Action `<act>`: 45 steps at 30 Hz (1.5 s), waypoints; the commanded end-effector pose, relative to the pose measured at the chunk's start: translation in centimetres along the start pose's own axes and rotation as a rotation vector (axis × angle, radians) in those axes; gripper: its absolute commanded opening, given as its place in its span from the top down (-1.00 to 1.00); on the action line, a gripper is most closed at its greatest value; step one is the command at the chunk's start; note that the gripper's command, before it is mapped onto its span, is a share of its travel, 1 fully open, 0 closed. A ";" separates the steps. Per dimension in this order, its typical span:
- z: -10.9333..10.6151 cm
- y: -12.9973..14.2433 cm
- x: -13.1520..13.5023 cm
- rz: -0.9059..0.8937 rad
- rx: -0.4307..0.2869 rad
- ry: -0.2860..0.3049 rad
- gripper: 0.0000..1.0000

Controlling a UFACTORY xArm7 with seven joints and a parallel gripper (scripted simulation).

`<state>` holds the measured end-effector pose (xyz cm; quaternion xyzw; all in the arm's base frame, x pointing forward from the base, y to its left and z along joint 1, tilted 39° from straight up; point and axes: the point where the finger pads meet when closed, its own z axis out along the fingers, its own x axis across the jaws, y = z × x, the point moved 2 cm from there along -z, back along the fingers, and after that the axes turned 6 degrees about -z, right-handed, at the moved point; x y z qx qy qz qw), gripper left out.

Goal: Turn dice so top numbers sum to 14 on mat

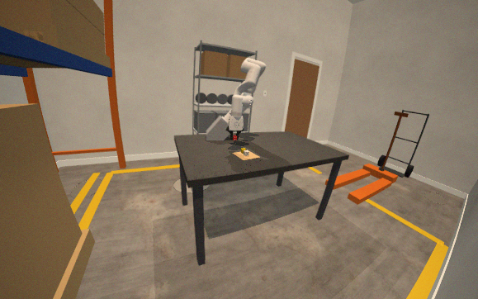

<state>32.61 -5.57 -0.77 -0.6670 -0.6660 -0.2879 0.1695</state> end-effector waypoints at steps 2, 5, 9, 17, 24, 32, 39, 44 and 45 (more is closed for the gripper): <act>-1.2 0.0 0.2 -0.001 -0.003 0.001 0.47; -1.2 0.0 0.2 -0.001 -0.003 0.001 0.47; -1.2 0.0 0.2 -0.001 -0.003 0.001 0.47; -1.7 8.9 2.5 -0.048 -0.003 -0.001 0.47; -1.7 14.2 5.0 -0.074 -0.003 0.001 0.47; -1.7 14.3 5.1 -0.075 -0.003 0.001 0.47; -1.5 14.3 5.1 -0.075 -0.003 0.001 0.47; -1.1 14.3 5.1 -0.075 -0.003 0.001 0.47; -0.8 14.3 5.1 -0.075 -0.003 0.001 0.47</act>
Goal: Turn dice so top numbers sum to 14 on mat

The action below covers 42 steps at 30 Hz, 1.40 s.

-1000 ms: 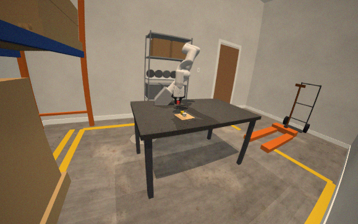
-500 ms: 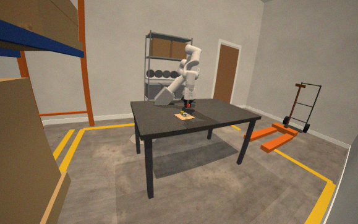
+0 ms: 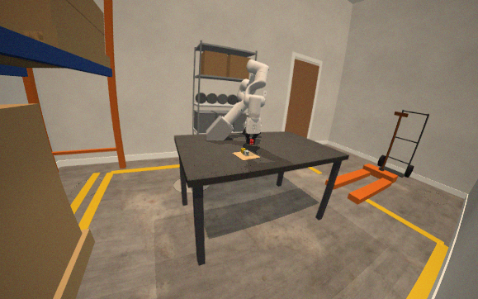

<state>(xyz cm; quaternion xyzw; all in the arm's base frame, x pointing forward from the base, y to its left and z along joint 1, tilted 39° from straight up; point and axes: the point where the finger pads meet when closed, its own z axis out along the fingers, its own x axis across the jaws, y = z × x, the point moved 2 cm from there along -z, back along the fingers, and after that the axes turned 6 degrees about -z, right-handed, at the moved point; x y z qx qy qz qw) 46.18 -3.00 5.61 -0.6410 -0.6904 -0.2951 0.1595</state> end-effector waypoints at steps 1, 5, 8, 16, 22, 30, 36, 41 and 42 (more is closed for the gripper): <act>0.7 0.1 -0.1 0.000 -0.002 -0.002 0.47; 2.2 0.1 -0.1 0.000 -0.002 -0.002 0.47; 3.6 0.1 -0.1 0.000 -0.002 -0.002 0.47; 6.5 0.1 -0.1 0.000 -0.002 -0.002 0.47; 8.6 0.2 -0.1 0.000 -0.002 -0.002 0.47; 9.1 0.2 -0.1 0.000 -0.002 -0.002 0.47; 9.1 0.2 -0.1 0.000 -0.002 -0.002 0.47; 9.1 0.2 -0.1 0.000 -0.002 -0.002 0.47; 9.1 0.2 -0.1 0.000 -0.002 -0.002 0.47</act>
